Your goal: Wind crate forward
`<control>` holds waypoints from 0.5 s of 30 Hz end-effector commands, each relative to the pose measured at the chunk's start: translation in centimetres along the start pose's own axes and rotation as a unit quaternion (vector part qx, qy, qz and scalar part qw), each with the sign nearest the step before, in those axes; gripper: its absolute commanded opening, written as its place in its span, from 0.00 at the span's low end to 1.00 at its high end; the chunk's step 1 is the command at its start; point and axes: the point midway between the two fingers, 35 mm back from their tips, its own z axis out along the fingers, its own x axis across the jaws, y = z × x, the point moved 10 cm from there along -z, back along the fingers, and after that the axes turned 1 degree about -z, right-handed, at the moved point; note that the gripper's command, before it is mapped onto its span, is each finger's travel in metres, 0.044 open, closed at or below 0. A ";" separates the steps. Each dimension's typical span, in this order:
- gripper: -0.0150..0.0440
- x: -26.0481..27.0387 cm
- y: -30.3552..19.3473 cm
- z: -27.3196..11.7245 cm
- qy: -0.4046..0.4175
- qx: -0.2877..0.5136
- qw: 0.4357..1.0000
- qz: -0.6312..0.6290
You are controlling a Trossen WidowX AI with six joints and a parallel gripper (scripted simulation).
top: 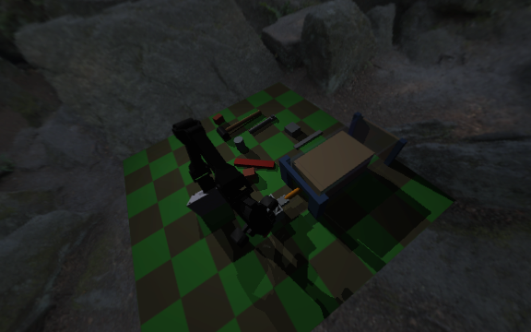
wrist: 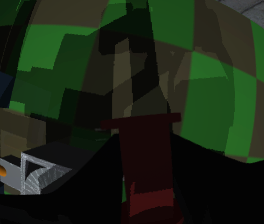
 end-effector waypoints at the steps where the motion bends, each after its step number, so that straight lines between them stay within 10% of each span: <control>1: 0.25 1.1 1.1 0.6 0.010 -0.011 1.000 -0.009; 15: 0.25 2.7 2.3 1.1 0.011 -0.011 1.000 -0.009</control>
